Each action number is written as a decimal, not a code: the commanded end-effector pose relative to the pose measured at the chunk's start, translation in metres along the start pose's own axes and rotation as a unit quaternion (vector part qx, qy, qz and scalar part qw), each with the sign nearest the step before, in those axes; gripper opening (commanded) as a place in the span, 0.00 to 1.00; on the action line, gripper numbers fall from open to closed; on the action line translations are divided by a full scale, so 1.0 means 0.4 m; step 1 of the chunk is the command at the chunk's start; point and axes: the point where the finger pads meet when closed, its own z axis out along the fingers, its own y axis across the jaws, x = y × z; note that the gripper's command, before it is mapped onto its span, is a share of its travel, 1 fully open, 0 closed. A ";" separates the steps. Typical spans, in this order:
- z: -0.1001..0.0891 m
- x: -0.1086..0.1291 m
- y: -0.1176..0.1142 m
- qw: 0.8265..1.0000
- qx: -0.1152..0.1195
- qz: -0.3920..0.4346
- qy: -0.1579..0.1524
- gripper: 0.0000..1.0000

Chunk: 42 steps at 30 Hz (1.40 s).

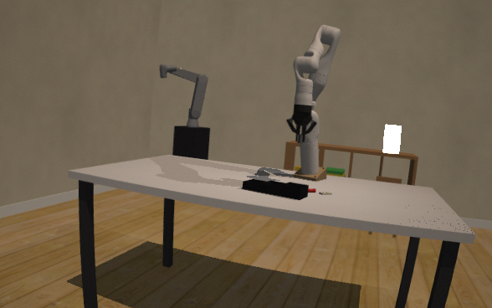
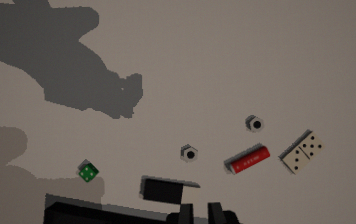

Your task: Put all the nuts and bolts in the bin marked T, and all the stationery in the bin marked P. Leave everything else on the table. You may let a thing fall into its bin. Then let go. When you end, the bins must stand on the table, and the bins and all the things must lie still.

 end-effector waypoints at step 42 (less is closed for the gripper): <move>0.309 -0.163 -0.383 0.673 0.001 -0.739 0.002 0.09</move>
